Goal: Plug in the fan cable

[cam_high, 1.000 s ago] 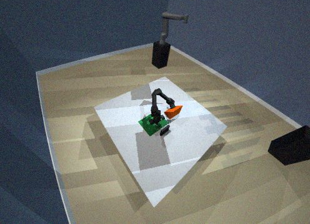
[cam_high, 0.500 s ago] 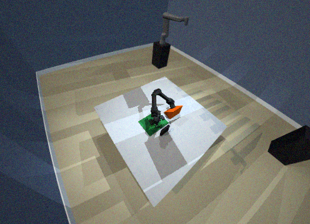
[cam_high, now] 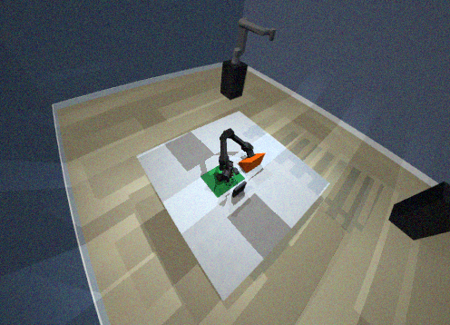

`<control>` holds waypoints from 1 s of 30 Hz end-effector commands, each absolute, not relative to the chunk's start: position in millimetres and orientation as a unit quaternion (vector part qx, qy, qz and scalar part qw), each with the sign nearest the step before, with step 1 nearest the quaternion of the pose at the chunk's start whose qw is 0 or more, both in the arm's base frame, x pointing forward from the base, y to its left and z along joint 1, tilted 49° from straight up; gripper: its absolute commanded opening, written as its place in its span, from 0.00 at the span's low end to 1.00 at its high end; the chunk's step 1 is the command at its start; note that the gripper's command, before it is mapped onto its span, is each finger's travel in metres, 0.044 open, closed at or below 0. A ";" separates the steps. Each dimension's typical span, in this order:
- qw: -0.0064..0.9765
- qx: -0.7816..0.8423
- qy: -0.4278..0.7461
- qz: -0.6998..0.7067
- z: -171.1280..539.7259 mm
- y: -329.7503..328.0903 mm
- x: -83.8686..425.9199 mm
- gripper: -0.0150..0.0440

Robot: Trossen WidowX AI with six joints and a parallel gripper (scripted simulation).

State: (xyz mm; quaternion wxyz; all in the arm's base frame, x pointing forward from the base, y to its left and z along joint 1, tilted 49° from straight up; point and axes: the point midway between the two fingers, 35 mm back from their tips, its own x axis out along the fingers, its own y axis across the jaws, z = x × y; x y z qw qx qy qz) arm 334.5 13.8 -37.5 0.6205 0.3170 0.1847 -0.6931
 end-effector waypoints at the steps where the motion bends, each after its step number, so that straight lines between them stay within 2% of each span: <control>1: 0.621 0.317 0.184 -0.693 -37.2 14.1 334.8 0.57; 4: 0.621 0.317 0.184 -0.693 -37.2 14.1 334.8 0.69; 7: 0.621 0.317 0.184 -0.693 -35.3 16.4 335.1 0.69; 11: 0.622 0.316 0.185 -0.692 -3.2 52.9 336.1 0.69; 16: 0.622 0.316 0.185 -0.692 -1.0 55.1 335.9 0.69; 24: 0.623 0.314 0.184 -0.692 80.7 -17.7 335.3 0.69; 30: 0.623 0.314 0.183 -0.693 88.5 -25.1 333.3 0.69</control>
